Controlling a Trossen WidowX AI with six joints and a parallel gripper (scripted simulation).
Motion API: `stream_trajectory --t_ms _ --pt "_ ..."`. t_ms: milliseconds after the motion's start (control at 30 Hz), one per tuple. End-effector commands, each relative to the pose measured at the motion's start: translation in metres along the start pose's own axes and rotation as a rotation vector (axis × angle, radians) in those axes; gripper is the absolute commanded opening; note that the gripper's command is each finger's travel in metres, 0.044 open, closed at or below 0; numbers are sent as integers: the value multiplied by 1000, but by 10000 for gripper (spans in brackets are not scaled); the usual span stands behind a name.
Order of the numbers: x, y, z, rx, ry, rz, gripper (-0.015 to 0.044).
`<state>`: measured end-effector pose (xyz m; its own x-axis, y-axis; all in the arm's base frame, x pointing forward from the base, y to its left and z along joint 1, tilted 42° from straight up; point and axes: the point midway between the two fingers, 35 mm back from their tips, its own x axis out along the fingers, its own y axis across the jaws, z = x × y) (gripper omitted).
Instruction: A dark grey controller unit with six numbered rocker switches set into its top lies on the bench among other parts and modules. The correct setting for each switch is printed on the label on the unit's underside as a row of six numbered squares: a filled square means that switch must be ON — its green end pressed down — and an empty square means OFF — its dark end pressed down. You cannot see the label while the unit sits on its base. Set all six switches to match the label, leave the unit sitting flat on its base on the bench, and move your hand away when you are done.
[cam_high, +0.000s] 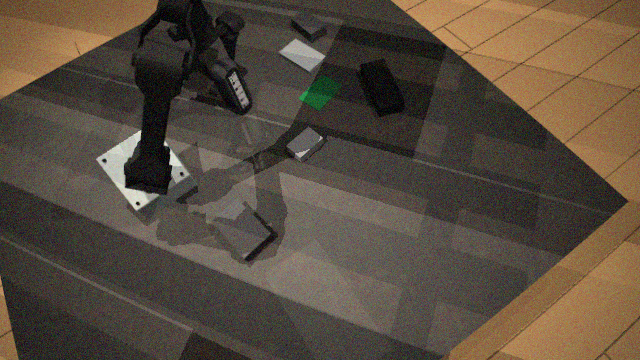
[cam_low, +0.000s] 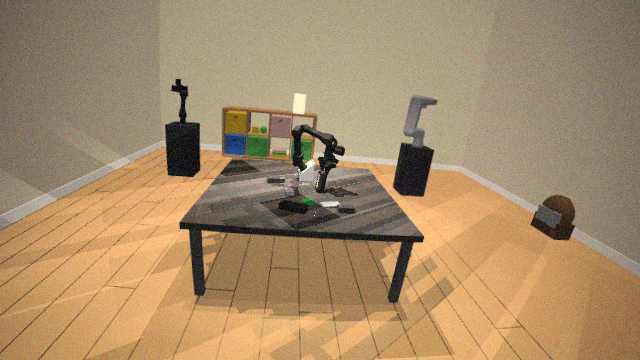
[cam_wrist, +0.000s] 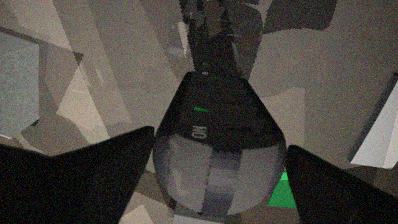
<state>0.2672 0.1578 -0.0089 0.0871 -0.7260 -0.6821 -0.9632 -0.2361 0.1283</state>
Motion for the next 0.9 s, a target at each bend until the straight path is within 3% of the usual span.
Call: stream_trajectory --t_ms 0,867 --pt "3 0 5 -1 -16 11 338" --pt "5 0 24 -1 -79 11 338"
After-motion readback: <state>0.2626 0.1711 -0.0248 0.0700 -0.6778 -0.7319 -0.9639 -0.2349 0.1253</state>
